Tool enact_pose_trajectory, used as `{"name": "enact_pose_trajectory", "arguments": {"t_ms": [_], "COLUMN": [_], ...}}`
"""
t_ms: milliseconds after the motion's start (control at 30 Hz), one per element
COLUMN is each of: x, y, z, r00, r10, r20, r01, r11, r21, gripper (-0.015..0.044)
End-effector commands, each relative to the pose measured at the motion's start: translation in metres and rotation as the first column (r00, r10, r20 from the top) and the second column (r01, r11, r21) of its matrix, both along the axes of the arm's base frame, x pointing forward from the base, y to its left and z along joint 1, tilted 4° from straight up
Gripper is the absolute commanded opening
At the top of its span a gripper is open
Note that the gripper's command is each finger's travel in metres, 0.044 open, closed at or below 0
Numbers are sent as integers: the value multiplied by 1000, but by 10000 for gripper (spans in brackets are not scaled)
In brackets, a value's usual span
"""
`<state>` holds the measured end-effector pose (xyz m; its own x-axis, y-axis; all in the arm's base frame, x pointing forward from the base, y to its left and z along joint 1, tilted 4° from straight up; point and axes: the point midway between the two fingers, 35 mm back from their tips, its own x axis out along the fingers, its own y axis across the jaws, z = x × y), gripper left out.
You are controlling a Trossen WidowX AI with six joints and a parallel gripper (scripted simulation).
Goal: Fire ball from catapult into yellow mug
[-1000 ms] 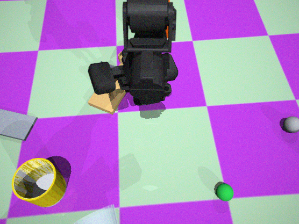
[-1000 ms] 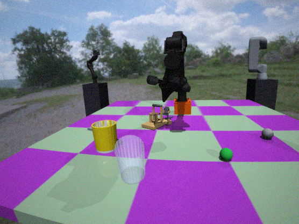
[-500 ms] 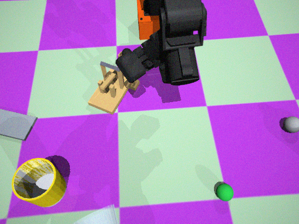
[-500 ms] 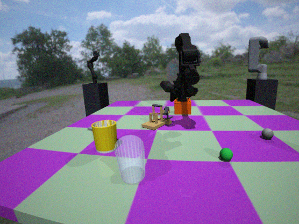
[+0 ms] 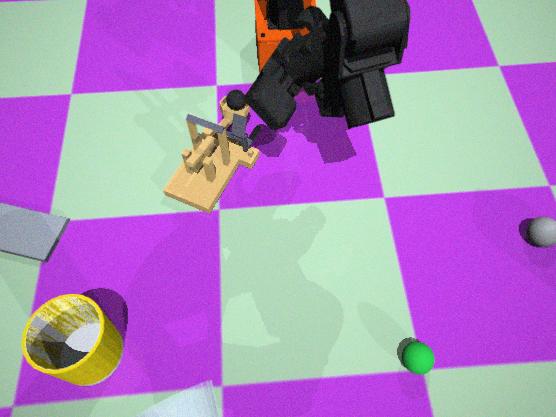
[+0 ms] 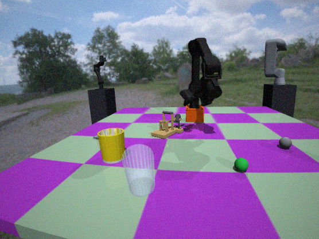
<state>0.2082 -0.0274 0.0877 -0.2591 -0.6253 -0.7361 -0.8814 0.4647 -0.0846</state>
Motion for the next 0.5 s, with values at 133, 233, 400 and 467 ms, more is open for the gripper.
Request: {"name": "enact_pose_trajectory", "arguments": {"t_ms": [133, 233, 400, 467], "x": [0, 1, 3, 4], "y": [0, 0, 0, 0], "z": [-7, -12, -20, -24], "r00": [1000, 1000, 1000, 1000], "r10": [14, 14, 14, 14], "r20": [-8, -8, -8, -8], "r01": [-14, -14, -14, -14], "r11": [1000, 1000, 1000, 1000], "r21": [-5, -5, -5, -5], "gripper": [0, 0, 0, 0]}}
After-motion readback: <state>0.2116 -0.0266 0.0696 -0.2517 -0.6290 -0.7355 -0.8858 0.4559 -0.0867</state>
